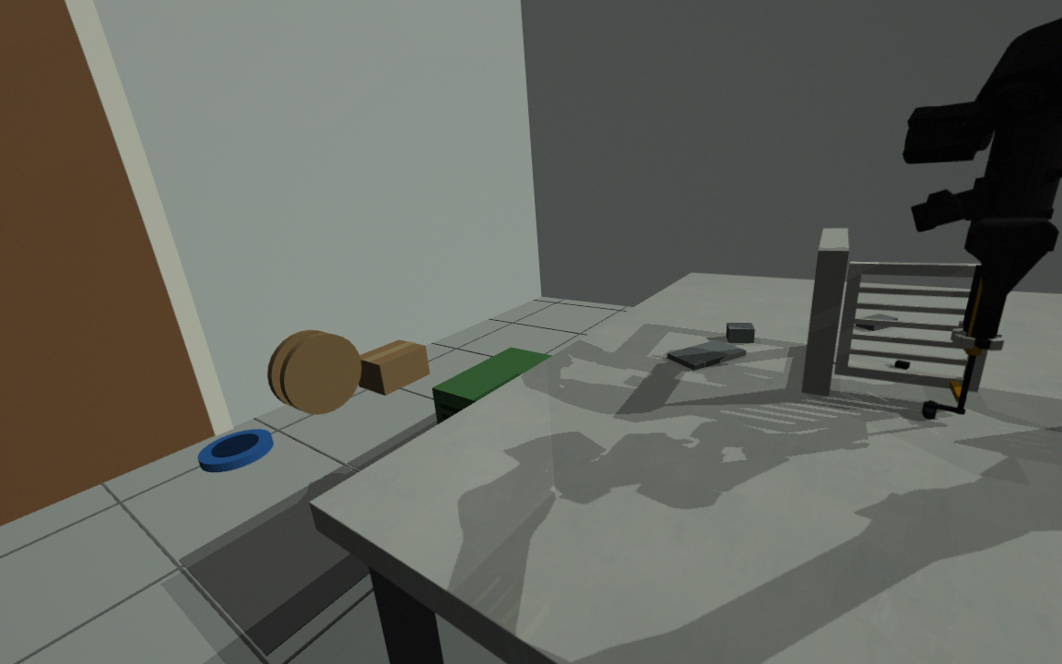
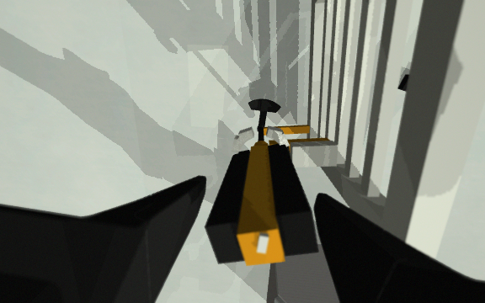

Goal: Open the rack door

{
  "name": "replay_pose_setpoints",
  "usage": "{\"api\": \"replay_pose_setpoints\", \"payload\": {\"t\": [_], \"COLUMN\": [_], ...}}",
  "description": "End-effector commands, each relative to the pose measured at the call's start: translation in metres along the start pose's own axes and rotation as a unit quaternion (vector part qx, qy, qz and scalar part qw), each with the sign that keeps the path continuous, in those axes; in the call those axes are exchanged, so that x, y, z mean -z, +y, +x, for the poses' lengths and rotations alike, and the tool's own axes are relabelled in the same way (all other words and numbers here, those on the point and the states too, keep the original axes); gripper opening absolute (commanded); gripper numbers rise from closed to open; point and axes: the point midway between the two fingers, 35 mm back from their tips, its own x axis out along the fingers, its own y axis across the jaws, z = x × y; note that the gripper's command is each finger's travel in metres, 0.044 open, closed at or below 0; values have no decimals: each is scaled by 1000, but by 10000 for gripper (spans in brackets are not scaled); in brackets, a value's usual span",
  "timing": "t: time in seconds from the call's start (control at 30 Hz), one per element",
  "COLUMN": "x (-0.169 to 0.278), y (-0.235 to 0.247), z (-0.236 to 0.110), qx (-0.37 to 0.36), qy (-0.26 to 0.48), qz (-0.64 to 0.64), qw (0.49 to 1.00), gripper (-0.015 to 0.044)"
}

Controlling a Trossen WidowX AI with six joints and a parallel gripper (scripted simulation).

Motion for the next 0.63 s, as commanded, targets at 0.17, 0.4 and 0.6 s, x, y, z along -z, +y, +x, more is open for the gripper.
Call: {"api": "replay_pose_setpoints", "payload": {"t": [0.17, 0.4, 0.6], "x": [-2, -2, -2], "y": [-1, -1, -1], "z": [-14, -25, -34], "qx": [4, 4, 4], "qy": [0, 0, 0], "qz": [-3, -4, -4], "qw": [1000, 1000, 1000], "gripper": [298, 298, 298]}}
